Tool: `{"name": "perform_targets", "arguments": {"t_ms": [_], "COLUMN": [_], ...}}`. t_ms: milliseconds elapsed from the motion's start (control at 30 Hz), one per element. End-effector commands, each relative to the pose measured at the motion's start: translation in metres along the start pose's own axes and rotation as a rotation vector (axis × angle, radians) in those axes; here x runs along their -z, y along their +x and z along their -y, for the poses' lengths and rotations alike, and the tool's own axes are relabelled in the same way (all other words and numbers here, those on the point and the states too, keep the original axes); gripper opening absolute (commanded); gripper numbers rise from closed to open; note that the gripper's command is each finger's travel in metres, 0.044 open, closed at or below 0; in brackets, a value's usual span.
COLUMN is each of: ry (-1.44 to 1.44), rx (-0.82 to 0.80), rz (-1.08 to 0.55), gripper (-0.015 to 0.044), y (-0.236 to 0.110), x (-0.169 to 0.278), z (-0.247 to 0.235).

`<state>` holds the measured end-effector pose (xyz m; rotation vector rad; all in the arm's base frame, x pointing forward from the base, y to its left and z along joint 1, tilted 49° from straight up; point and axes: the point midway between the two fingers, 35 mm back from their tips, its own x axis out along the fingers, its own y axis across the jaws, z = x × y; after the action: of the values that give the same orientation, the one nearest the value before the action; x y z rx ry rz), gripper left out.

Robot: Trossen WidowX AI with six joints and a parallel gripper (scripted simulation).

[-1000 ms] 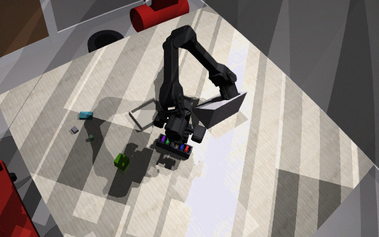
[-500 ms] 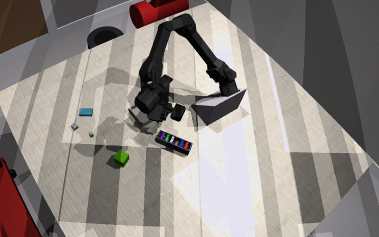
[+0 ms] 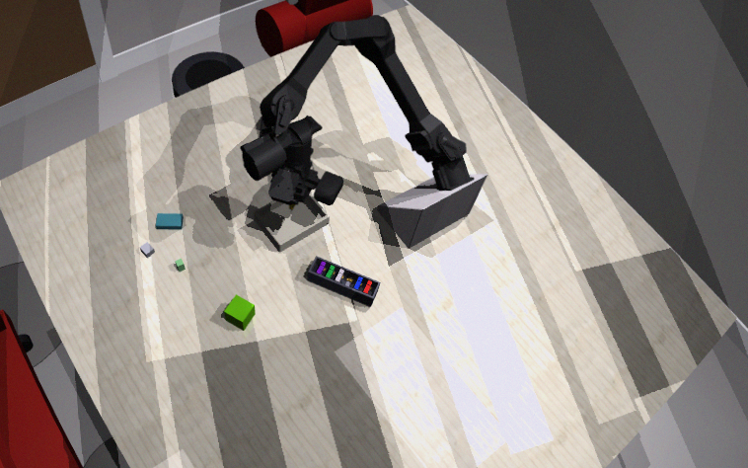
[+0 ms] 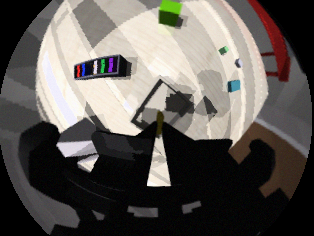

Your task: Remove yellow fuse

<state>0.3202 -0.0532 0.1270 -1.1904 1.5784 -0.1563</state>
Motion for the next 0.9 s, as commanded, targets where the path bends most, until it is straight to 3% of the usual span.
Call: {"name": "perform_targets", "arguments": {"t_ms": [0, 867], "ry": [-0.002, -0.002], "rx": [0.009, 0.010], "rz": [0.001, 0.001], "gripper": [0.0000, 0.0000], "y": [-0.002, 0.032], "x": [0.005, 0.005], "z": [0.005, 0.006]}}
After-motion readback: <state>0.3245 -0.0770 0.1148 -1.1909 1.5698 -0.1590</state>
